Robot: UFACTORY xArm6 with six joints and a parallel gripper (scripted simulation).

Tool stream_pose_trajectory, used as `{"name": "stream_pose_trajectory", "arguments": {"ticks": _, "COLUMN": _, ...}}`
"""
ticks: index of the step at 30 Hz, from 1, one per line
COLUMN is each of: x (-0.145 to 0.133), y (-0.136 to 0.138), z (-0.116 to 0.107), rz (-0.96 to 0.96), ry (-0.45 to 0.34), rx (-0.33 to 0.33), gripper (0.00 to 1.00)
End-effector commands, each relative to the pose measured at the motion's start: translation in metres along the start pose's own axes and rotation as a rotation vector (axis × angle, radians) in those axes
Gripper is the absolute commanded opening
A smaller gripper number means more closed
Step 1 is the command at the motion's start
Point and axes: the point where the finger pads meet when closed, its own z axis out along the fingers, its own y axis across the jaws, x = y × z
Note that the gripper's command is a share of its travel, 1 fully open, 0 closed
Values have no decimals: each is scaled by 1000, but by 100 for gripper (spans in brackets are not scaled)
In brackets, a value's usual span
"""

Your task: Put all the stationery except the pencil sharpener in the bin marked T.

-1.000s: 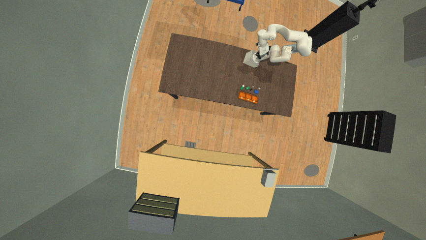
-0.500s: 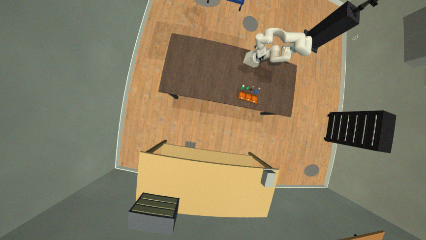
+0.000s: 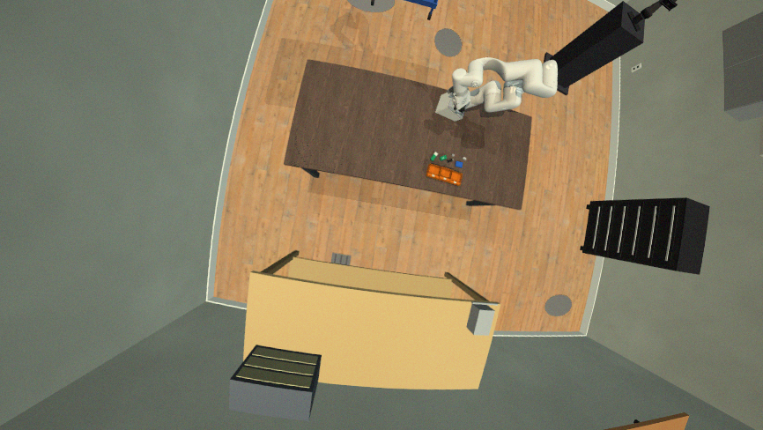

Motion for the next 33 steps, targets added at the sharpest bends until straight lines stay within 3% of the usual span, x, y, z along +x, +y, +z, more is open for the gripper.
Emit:
{"name": "stream_pose_trajectory", "arguments": {"ticks": 1, "x": -1, "y": -14, "z": -5, "rz": -147, "ry": 59, "rx": -4, "gripper": 7}}
{"name": "stream_pose_trajectory", "arguments": {"ticks": 15, "x": -14, "y": -52, "z": -11, "rz": -559, "ry": 204, "rx": -41, "gripper": 7}}
{"name": "stream_pose_trajectory", "arguments": {"ticks": 33, "x": -56, "y": -109, "z": -7, "rz": -1107, "ry": 358, "rx": -129, "gripper": 7}}
